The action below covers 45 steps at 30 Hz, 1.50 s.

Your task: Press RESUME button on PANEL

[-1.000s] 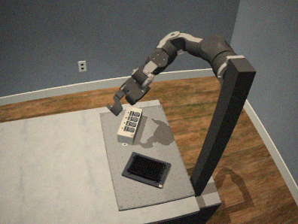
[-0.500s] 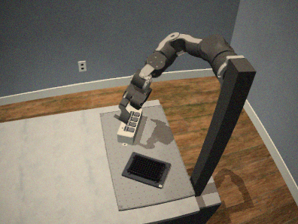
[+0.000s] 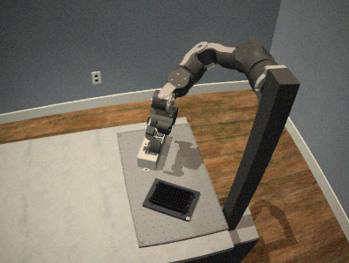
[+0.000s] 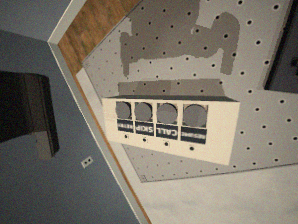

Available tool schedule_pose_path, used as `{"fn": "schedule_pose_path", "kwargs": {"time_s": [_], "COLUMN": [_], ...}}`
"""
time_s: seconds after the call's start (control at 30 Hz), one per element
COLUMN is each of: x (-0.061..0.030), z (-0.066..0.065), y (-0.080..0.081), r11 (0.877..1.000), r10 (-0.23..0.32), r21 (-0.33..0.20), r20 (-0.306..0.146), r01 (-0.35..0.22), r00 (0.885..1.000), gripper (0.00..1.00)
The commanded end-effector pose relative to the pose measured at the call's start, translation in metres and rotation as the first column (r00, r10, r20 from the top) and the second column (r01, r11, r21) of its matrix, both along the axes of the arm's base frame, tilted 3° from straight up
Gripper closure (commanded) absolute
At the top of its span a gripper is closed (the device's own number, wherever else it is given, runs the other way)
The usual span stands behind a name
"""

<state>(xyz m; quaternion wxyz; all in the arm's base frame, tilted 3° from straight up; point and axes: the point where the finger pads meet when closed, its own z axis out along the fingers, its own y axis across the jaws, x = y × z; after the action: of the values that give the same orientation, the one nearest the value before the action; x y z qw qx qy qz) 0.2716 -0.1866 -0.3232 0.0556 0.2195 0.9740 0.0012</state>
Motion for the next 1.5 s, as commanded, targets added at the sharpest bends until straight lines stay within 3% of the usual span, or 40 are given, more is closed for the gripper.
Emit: {"fn": "schedule_pose_path", "kwargs": {"time_s": [0.0, 0.2, 0.37, 1.47], "x": [0.0013, 0.0013, -0.0050, 0.0005], "z": [0.001, 0.001, -0.010, 0.000], "y": [0.001, 0.001, 0.003, 0.001], "r11": [1.000, 1.000, 0.999, 0.999], "r10": [0.003, 0.003, 0.038, 0.037], "r21": [0.008, 0.008, 0.023, 0.024], "r20": [0.005, 0.005, -0.046, -0.045], "r01": [-0.003, -0.003, -0.037, -0.036], "r00": [1.000, 1.000, 0.998, 0.998], "gripper": [0.00, 0.00, 0.00, 0.00]}}
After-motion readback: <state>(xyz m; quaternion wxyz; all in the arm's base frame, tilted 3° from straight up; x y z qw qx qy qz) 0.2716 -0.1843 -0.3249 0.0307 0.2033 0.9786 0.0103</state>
